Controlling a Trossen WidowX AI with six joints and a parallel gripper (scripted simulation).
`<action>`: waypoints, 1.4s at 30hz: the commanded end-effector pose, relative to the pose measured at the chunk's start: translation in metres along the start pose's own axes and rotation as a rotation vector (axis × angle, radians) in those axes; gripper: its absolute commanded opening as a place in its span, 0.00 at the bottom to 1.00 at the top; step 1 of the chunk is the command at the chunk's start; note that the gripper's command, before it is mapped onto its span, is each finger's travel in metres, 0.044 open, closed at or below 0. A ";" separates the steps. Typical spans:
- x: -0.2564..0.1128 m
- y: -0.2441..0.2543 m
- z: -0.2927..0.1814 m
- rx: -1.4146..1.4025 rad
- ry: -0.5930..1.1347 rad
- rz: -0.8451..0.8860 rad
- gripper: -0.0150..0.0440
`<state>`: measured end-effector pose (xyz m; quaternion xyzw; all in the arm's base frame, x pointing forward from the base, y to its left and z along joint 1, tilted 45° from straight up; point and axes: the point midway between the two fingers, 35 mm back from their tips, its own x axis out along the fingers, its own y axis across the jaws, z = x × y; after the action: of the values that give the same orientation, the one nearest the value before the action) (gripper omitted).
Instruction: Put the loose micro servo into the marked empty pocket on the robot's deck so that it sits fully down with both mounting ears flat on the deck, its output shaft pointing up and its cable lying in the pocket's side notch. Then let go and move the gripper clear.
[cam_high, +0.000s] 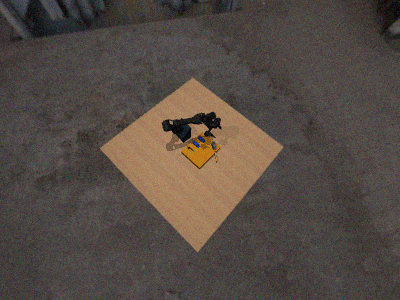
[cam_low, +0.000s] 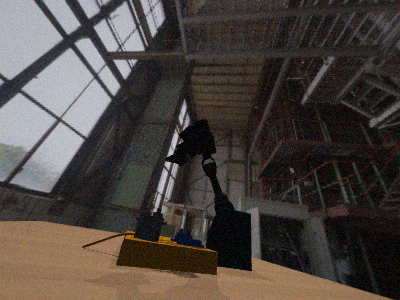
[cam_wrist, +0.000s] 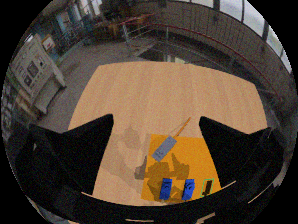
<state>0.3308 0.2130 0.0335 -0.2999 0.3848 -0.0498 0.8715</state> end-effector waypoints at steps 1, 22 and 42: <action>0.008 0.000 -0.001 -0.140 0.043 -0.001 1.00; 0.049 -0.006 -0.018 -0.819 0.278 0.066 1.00; 0.081 -0.018 -0.042 -1.432 0.479 0.288 1.00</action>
<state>0.3589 0.1561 -0.0273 -0.7074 0.5354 0.2300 0.4000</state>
